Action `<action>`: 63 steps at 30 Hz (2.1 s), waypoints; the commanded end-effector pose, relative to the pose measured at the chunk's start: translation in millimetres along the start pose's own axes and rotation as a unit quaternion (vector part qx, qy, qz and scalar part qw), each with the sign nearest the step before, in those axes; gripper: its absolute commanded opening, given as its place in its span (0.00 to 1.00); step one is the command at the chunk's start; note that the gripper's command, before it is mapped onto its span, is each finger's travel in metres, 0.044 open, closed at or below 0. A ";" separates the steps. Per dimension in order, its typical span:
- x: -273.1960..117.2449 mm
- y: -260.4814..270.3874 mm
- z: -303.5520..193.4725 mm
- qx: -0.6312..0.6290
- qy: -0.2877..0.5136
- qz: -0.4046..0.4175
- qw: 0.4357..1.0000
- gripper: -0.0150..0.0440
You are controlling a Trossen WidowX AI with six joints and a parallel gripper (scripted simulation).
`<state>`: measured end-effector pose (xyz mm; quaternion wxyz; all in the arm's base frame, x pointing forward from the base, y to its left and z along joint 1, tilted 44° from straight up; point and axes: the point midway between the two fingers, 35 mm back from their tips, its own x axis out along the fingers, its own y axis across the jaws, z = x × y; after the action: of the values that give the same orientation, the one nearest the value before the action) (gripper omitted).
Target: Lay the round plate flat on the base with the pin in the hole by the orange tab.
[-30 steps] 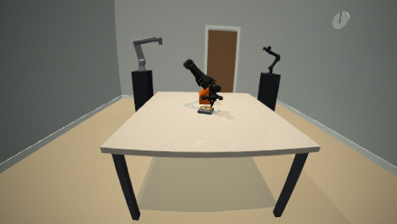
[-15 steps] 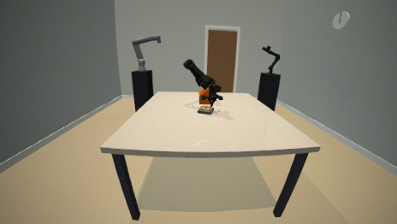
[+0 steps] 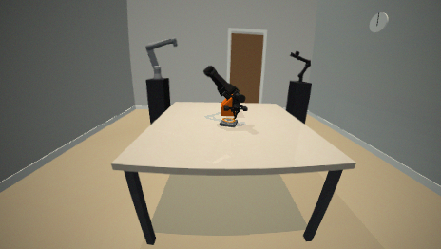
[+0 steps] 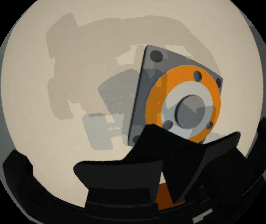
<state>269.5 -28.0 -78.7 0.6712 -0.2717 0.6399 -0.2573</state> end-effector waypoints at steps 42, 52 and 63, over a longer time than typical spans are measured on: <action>2.4 -2.4 -12.3 -0.006 0.010 -0.001 1.000 0.25; 2.6 -3.4 -14.7 -0.006 0.010 -0.001 1.000 0.25; 2.4 -4.4 -16.4 -0.006 0.010 -0.001 1.000 0.25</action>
<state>261.5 -29.8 -76.9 0.6707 -0.2723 0.6404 -0.2566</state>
